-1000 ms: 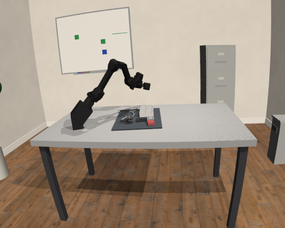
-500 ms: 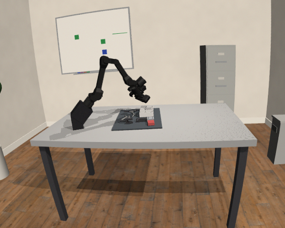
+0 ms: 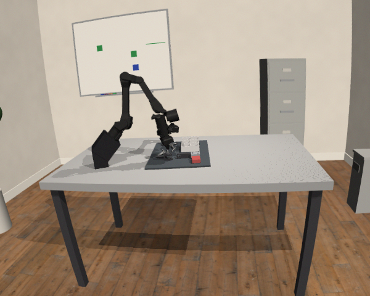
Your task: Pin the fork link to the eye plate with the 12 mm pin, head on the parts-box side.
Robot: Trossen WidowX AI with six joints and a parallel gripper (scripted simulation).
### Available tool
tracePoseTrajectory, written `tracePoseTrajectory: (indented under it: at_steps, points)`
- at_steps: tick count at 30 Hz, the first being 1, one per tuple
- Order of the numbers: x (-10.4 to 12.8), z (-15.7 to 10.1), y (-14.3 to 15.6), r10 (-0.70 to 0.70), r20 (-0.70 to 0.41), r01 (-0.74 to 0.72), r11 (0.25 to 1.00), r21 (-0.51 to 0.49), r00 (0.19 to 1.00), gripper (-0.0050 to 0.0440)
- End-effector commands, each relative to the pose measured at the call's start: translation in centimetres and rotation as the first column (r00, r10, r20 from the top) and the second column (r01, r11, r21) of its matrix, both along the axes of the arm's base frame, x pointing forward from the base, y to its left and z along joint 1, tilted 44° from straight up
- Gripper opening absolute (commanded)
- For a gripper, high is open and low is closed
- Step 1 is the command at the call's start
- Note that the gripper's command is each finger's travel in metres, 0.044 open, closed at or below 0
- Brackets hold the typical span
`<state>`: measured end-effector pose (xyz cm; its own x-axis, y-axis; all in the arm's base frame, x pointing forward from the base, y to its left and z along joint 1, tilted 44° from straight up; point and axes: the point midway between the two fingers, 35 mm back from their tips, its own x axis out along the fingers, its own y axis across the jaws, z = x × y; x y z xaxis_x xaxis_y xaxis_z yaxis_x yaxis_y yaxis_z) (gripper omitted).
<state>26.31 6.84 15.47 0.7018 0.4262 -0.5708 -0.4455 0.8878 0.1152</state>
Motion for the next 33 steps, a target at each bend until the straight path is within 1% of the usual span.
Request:
tracePoseTrajectory:
  at_steps: [1,3,5,33]
  points:
    - [-2.9,-3.9,-3.6,-0.149,-0.153,0.153,0.988,0.017,0.977,0.0]
    - [-4.4,-5.6,-4.9,-0.218,-0.223,0.229,0.973,0.024,0.95,0.0]
    - [-5.0,-6.2,-5.3,-0.242,-0.248,0.256,0.966,0.027,0.938,0.0]
    - [-5.0,-5.9,-5.5,-0.245,-0.246,0.259,0.966,0.027,0.938,0.0]
